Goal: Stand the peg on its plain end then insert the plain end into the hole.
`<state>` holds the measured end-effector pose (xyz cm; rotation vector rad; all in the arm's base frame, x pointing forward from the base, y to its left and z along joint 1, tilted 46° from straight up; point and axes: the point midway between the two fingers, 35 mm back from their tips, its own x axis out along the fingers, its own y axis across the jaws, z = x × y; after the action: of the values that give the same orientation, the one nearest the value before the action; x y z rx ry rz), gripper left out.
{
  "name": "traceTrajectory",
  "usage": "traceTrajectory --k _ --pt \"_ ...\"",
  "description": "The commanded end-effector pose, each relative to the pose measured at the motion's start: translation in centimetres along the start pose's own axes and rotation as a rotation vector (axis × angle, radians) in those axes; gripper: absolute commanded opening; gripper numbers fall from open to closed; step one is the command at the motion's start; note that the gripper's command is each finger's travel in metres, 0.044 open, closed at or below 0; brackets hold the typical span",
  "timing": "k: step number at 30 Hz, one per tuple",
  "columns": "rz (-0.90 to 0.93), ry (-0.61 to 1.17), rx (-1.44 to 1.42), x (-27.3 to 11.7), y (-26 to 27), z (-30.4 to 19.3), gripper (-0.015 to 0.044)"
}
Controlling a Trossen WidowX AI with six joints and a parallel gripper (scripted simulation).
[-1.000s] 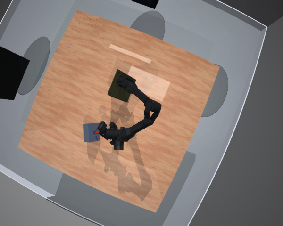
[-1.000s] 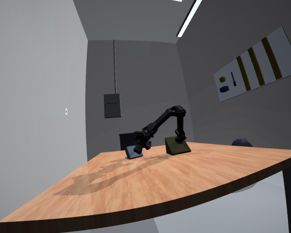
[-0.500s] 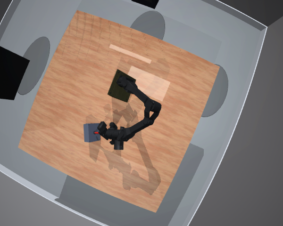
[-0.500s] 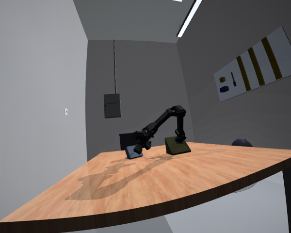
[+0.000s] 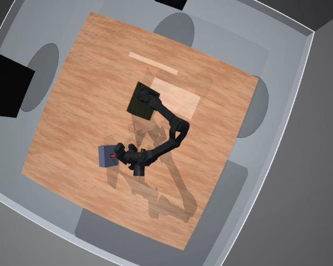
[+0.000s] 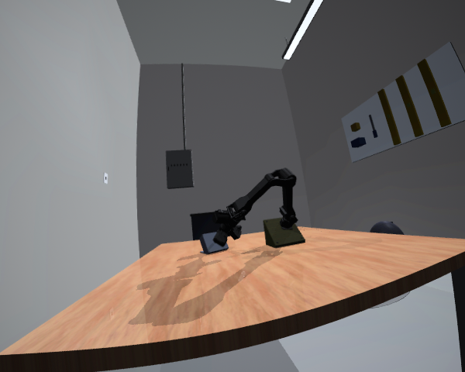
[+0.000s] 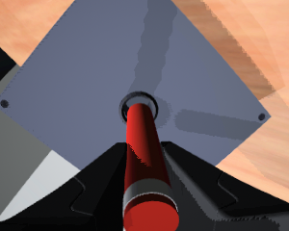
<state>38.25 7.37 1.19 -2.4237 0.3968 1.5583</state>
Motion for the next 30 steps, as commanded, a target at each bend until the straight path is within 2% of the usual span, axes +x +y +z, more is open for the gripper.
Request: traceTrajectory --k 1,30 --pt "0.001 -0.005 -0.004 0.4 0.0 0.2 0.0" --pt "0.001 -0.005 -0.004 1.4 -0.2 0.2 0.0"
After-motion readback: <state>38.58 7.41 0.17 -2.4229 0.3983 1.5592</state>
